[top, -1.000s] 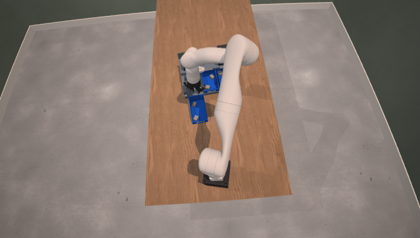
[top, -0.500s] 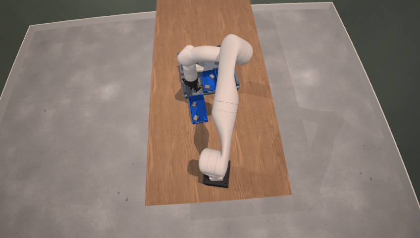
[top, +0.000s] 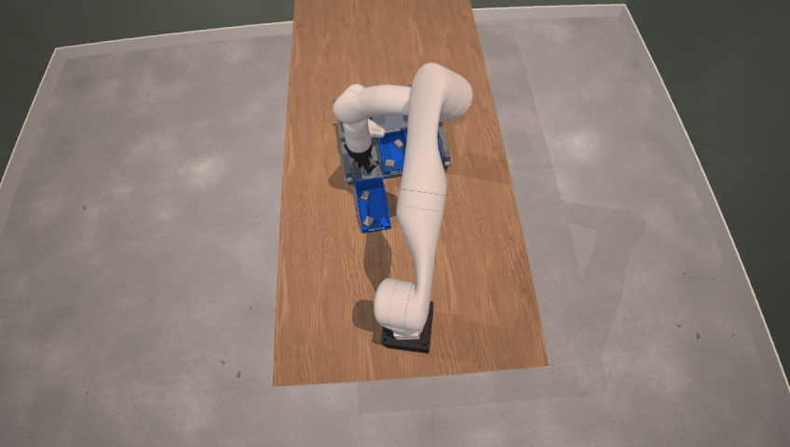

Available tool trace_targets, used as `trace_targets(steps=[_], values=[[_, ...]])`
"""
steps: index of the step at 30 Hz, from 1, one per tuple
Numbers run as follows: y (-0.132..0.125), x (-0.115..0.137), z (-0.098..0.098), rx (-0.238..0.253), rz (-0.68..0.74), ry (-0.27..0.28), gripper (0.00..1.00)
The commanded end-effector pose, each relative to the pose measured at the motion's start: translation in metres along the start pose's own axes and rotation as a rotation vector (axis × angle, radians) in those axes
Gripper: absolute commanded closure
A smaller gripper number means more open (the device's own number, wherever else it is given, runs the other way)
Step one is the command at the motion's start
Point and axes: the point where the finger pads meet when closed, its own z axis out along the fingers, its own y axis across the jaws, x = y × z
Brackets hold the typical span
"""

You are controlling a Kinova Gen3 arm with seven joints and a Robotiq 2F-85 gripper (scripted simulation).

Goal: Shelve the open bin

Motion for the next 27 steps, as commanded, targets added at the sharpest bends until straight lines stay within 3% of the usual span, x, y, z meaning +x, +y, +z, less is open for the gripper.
trace_targets(steps=[1,12,17,27], values=[[0.0055,-0.0006,-0.0015,0.003,0.159,0.006,0.61],[0.0055,-0.0006,-0.0015,0.003,0.159,0.006,0.61],[0.0103,-0.0011,-0.0026,0.004,0.419,0.005,0.61],[0.0103,-0.0011,-0.0026,0.004,0.419,0.005,0.61]])
